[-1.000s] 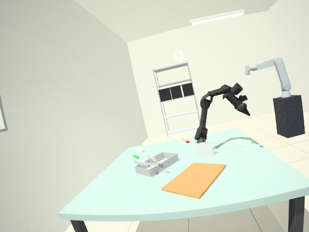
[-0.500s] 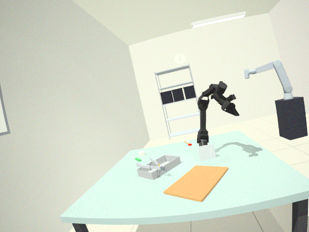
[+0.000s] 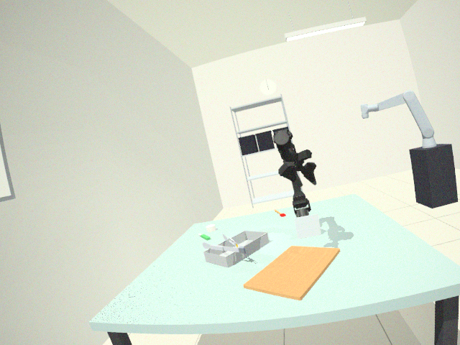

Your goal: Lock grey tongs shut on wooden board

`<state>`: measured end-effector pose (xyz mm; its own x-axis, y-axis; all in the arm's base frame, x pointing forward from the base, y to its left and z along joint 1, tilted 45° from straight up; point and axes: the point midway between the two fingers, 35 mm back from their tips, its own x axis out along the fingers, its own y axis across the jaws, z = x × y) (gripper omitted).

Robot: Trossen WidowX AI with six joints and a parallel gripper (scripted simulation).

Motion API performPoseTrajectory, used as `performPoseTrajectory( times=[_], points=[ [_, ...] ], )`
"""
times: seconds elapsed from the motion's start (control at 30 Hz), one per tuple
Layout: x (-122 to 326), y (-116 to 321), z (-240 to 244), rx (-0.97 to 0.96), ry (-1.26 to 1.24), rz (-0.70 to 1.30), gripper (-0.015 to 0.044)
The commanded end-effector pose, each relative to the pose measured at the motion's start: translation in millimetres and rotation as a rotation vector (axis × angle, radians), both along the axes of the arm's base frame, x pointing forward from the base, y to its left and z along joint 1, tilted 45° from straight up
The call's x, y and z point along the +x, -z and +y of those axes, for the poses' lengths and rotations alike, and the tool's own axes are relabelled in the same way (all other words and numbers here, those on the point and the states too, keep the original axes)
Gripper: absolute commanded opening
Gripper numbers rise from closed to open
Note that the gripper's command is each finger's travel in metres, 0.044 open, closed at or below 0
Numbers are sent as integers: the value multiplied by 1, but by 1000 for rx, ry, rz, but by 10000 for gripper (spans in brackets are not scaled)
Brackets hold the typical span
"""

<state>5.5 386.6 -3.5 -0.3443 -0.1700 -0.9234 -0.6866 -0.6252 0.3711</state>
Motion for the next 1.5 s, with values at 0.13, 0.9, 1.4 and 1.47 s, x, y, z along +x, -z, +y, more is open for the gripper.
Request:
performPoseTrajectory(
  times=[0.13,0.9,1.4,1.47],
  points=[
    [120,25,-24,-83,45,-143,440],
    [374,45,-234,-580,-145,-281,440],
    [374,50,-228,-580,-145,-282,440],
    [375,51,-229,-580,-145,-282,440]
  ],
)
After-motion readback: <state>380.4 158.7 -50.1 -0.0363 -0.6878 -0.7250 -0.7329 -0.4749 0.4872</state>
